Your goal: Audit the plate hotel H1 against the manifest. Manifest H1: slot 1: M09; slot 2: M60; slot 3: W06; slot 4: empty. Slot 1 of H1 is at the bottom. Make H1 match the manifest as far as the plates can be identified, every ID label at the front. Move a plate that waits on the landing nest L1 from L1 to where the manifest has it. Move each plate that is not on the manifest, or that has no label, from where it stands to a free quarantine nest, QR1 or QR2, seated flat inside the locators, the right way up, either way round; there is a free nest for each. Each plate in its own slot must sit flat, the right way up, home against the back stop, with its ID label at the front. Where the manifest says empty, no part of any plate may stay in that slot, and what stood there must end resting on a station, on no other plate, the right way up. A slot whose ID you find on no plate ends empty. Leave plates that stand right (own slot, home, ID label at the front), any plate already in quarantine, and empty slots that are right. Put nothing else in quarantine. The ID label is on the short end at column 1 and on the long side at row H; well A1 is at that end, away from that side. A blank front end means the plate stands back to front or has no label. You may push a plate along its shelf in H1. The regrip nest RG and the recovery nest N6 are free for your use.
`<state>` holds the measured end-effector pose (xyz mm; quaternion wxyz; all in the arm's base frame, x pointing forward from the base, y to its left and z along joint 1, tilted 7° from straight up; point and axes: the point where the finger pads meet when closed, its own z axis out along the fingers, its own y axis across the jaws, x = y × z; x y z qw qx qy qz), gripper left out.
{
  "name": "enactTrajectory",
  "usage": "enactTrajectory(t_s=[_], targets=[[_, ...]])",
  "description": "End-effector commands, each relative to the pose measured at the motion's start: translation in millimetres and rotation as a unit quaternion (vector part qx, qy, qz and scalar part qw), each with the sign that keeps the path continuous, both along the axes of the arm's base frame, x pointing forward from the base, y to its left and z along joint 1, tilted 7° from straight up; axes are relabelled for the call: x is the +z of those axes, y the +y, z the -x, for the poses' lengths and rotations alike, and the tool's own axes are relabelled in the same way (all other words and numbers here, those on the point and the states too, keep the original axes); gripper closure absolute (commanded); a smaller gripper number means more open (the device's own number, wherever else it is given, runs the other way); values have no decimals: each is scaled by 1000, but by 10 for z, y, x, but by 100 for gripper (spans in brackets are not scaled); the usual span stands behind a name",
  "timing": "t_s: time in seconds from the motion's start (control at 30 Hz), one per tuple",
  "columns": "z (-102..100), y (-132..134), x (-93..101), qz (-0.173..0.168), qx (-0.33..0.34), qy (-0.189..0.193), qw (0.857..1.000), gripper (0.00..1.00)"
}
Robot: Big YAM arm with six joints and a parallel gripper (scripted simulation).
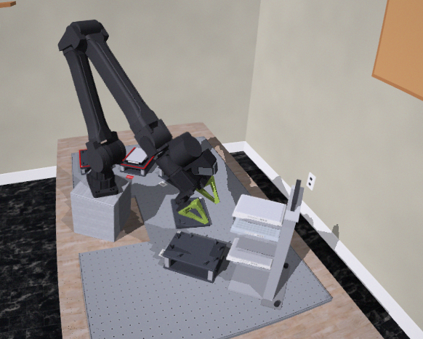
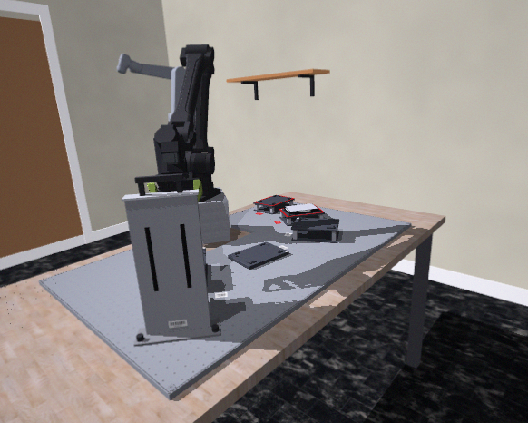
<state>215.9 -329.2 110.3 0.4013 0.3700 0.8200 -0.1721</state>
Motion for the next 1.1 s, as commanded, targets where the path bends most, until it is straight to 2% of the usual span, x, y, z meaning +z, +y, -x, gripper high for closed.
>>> enactTrajectory(t_s=[0.0,0.03,0.07,0.1,0.27,0.3,1.07], targets=[[-140,-164,218,24,1,-17,1000,0],[-89,-103,90,14,1,-10,1000,0],[-173,-211,251,28,2,-18,999,0],[-193,-233,269,29,1,-20,999,0],[-237,-285,267,29,2,-19,999,0],[-145,-202,159,18,0,-11,1000,0],[-145,-202,159,18,0,-11,1000,0]])
